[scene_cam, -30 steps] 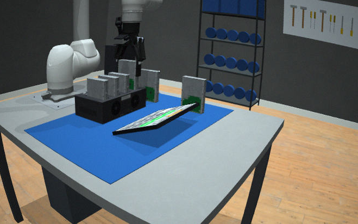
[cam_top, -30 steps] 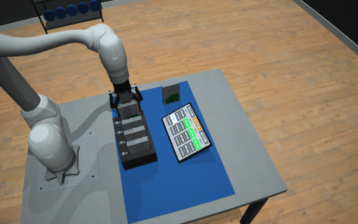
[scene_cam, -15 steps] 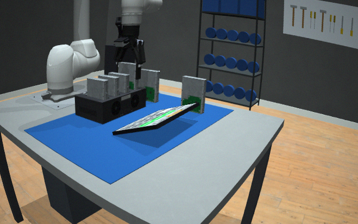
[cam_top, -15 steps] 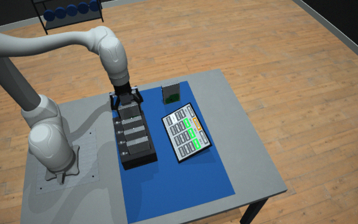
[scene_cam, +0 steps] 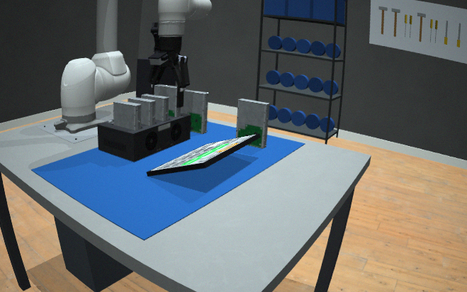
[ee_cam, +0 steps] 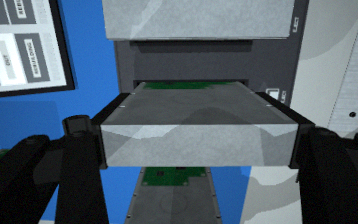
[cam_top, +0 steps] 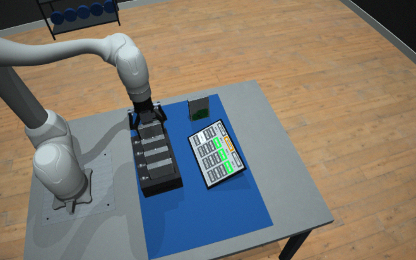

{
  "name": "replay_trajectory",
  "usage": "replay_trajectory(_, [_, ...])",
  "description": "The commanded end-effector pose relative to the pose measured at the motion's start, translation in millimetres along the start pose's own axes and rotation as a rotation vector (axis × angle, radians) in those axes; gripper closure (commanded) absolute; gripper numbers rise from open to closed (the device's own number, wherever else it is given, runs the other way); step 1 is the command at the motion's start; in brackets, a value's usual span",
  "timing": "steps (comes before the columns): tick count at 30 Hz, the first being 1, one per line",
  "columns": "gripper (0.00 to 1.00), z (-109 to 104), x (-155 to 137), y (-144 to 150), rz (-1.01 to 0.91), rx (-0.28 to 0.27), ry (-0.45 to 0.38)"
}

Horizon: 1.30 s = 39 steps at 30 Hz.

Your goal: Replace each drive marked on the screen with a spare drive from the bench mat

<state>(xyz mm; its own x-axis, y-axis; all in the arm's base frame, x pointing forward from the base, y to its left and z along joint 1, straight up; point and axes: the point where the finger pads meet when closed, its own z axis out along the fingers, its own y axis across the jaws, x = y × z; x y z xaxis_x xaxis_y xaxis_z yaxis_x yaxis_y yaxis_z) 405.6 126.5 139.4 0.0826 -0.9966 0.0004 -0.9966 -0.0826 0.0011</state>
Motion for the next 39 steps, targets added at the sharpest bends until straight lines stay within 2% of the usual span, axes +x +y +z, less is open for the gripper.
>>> replay_trajectory(1, [0.90, 2, 0, 0, 0.000, 0.001, -0.001])
replay_trajectory(39, [0.90, 22, 0, 0, 0.000, 0.001, -0.001])
